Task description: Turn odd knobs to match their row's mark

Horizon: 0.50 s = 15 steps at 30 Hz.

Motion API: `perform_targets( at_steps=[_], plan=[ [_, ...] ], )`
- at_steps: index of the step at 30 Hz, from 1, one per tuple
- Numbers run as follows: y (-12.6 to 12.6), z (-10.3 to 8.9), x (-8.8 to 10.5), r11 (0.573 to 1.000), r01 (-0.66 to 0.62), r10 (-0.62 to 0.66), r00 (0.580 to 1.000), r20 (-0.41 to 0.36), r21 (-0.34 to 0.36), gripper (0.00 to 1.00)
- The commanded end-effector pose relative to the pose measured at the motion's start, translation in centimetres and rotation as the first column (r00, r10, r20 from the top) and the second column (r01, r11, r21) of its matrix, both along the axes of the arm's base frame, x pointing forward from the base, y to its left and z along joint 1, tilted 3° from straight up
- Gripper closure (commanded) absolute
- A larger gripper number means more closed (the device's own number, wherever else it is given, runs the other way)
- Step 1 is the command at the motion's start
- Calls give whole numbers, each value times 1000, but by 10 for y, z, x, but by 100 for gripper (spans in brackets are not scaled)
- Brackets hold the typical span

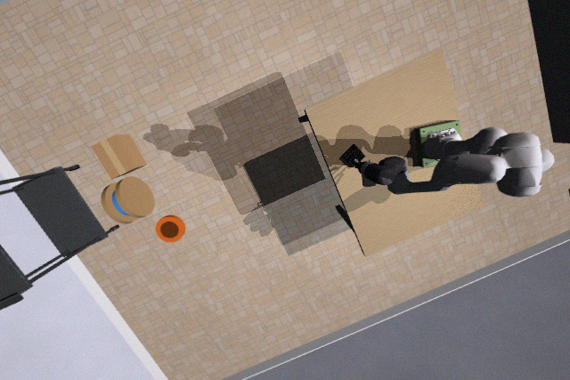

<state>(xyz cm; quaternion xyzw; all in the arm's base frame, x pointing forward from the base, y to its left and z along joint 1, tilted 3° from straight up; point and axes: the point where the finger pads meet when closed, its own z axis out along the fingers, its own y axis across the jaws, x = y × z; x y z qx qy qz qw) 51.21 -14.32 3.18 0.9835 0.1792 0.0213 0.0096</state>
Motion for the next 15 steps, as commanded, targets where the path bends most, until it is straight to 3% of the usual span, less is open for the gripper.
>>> perform_targets(
  at_steps=[1, 15],
  plan=[
    [0, 4, 1, 1000, -5, 5, 1000, 1, 0, 88],
    [1, 34, 0, 1000, -5, 5, 1000, 1, 0, 88]
  ],
)
